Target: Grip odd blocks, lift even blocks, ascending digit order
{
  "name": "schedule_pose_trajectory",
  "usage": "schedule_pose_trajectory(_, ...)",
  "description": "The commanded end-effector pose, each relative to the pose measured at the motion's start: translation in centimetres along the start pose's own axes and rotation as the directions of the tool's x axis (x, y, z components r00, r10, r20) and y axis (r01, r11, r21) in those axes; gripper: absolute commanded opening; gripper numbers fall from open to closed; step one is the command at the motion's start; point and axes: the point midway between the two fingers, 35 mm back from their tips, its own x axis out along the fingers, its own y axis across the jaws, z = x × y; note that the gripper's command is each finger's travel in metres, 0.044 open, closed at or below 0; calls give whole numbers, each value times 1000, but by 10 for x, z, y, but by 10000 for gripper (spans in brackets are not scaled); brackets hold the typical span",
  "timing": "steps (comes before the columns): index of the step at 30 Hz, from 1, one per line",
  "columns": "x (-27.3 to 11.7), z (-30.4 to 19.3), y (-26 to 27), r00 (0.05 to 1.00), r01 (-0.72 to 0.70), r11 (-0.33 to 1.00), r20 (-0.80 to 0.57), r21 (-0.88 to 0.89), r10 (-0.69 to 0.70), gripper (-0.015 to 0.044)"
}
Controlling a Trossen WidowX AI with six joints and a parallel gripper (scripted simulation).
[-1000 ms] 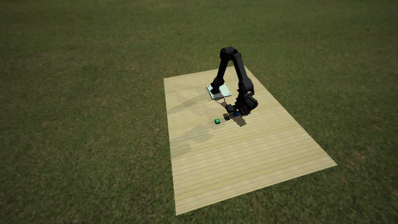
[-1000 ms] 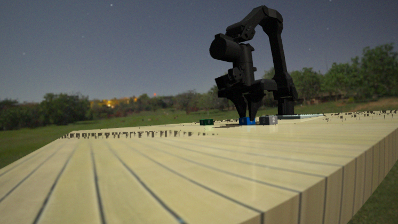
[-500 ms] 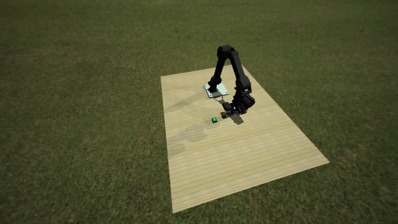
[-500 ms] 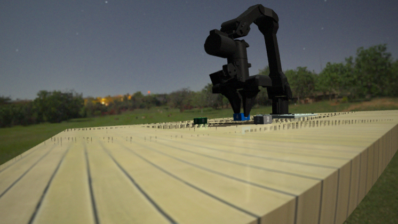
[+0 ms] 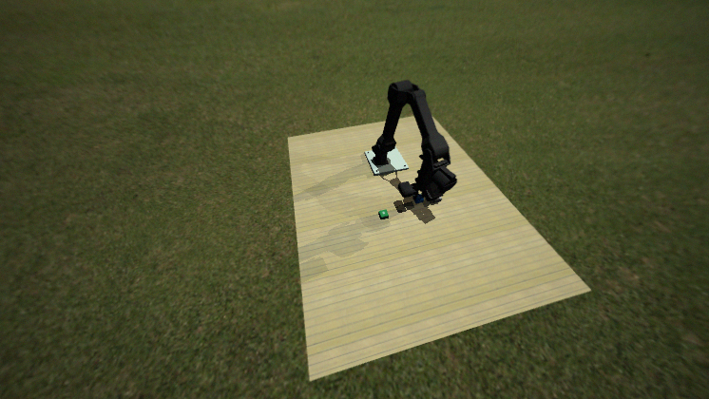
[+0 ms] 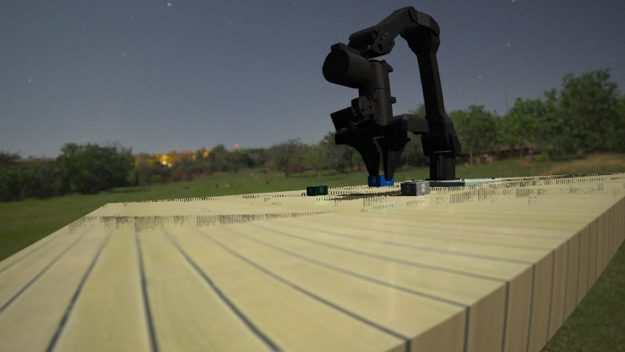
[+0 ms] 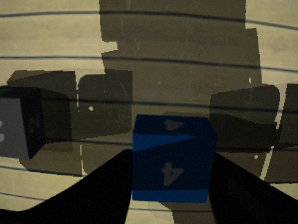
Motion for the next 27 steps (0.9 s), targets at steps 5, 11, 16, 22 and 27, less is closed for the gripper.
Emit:
schedule_pose_trajectory(5,9,0,0,1000,-1,1000,-1,1,1,120)
schedule_pose_trajectory(11,15,0,0,1000,-1,1000,-1,1,1,120)
schedule_pose_trajectory(16,15,0,0,1000,-1,1000,-1,1,1,120)
schedule_pose_trajectory(22,15,0,0,1000,-1,1000,-1,1,1,199)
schedule_pose_trajectory(27,15,0,0,1000,-1,1000,-1,1,1,330)
